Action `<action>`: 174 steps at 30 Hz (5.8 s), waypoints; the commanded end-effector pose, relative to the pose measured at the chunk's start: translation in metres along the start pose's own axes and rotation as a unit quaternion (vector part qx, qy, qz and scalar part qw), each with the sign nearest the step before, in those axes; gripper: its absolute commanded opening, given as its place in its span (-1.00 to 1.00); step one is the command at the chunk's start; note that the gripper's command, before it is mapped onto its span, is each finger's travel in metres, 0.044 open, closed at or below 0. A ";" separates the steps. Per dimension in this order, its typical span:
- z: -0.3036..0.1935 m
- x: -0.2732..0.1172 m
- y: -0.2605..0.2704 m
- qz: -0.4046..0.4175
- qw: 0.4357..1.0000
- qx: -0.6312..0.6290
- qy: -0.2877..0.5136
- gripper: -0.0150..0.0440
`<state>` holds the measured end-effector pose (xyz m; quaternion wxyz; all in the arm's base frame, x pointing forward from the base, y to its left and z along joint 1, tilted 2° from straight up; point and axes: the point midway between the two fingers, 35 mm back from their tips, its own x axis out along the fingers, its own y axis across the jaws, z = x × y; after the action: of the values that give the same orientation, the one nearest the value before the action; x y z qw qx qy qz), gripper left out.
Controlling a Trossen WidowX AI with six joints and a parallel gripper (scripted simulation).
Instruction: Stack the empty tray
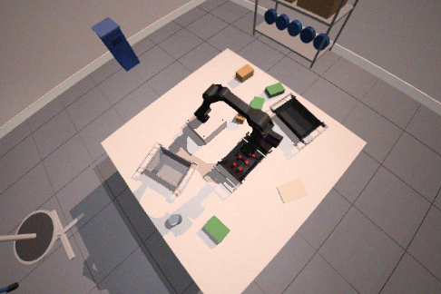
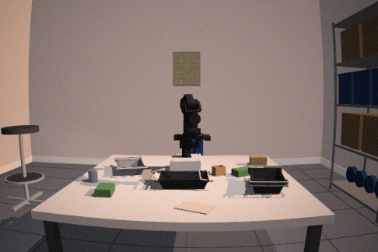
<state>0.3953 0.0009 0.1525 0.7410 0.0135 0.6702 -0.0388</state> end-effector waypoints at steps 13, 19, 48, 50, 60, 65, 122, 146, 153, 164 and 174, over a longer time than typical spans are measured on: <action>-0.033 0.086 -0.210 0.000 1.000 0.001 0.020 -0.21; -0.033 0.086 -0.210 0.000 1.000 0.001 0.020 -0.21; -0.034 0.113 -0.182 0.001 1.000 0.001 0.020 -0.21; -0.034 0.111 -0.175 0.001 1.000 0.001 0.020 -0.21; -0.034 0.125 -0.140 0.003 1.000 0.001 0.020 -0.21; -0.033 0.124 -0.136 0.003 1.000 0.001 0.020 -0.21; -0.031 0.090 -0.139 0.004 1.000 0.001 0.019 -0.49; -0.031 0.090 -0.139 0.004 1.000 0.001 0.019 -0.49; -0.031 0.090 -0.139 0.004 1.000 0.001 0.019 -0.49; -0.029 0.084 -0.139 0.004 1.000 0.001 0.019 0.22; -0.023 -0.035 -0.140 0.003 1.000 0.000 0.015 1.00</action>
<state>0.3650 -0.1388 0.1554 0.7273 0.0174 0.6852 -0.0348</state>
